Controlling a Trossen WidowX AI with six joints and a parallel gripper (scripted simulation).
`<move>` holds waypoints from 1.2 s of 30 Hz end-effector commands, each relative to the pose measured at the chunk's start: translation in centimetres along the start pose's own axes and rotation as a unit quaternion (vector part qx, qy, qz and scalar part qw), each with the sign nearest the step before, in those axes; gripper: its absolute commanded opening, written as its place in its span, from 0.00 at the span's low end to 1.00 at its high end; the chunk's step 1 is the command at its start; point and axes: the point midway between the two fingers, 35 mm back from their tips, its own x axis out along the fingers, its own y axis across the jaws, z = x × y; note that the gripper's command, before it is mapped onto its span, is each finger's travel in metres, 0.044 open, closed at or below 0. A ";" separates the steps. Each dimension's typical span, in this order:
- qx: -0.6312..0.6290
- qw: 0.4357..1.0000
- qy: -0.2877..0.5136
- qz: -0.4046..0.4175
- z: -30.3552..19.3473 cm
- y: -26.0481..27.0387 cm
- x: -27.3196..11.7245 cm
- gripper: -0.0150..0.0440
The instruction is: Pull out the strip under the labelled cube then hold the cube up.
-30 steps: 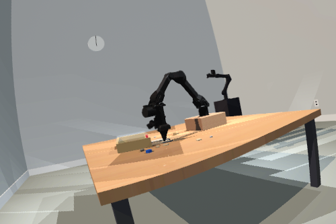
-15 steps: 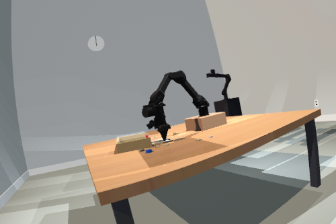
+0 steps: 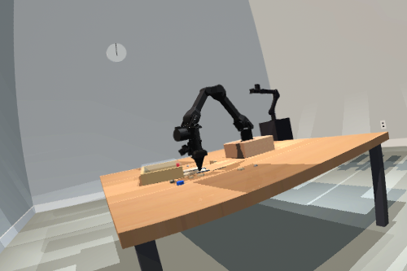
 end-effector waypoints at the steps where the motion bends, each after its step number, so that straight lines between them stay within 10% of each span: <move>1: -0.001 1.000 0.011 -0.004 -1.3 -0.1 0.5 0.25; 36: -0.001 1.000 0.013 -0.004 -6.6 -0.1 0.6 0.25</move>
